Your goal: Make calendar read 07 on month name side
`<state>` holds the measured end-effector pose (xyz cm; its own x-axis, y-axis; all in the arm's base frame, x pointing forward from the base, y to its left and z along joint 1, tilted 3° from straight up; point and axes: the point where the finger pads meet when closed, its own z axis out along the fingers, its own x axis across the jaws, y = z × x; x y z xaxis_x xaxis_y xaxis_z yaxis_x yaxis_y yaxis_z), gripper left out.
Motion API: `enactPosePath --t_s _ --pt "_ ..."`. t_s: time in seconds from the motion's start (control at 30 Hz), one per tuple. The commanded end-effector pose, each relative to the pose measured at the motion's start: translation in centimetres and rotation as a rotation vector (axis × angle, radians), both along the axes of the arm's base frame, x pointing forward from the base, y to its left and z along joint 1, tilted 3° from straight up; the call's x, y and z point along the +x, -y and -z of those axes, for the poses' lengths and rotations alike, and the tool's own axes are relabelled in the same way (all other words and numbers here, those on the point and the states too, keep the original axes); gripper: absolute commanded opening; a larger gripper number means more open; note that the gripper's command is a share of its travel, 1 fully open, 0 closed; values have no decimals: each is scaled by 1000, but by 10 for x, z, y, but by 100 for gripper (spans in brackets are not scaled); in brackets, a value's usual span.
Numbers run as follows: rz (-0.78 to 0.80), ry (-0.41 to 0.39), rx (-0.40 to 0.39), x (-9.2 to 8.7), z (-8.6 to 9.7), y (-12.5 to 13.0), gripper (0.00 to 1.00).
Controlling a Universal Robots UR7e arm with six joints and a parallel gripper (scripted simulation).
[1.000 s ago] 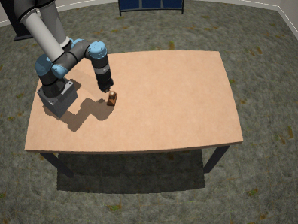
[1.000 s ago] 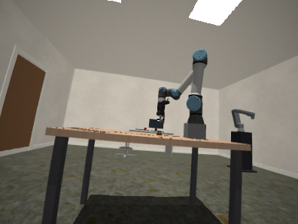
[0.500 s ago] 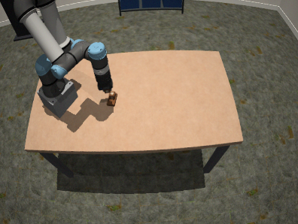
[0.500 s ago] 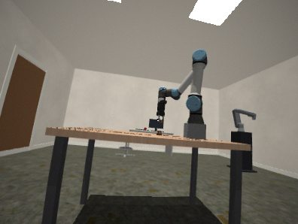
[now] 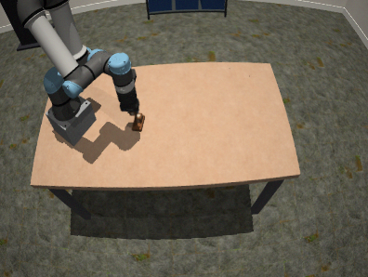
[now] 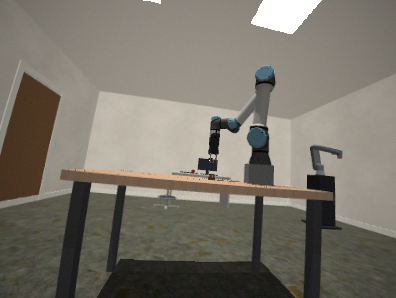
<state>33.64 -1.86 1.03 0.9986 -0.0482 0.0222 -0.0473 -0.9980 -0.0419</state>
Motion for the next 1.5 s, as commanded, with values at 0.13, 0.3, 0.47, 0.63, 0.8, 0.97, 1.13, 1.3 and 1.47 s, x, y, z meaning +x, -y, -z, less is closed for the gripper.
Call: enactPosePath --t_s 0.13,0.3,0.47,0.63,0.8,0.97,1.13,1.3,1.47 --pt "45 -1 1 1 0 1 60" --pt "50 -1 1 1 0 1 60" --pt "50 -1 1 1 0 1 60" --pt "50 -1 1 1 0 1 60" --pt "50 -1 1 1 0 1 60" --pt "50 -1 1 2 4 1 60" --pt "50 -1 1 2 10 1 60" --pt "50 -1 1 2 24 0 60" --pt "50 -1 1 2 40 0 60"
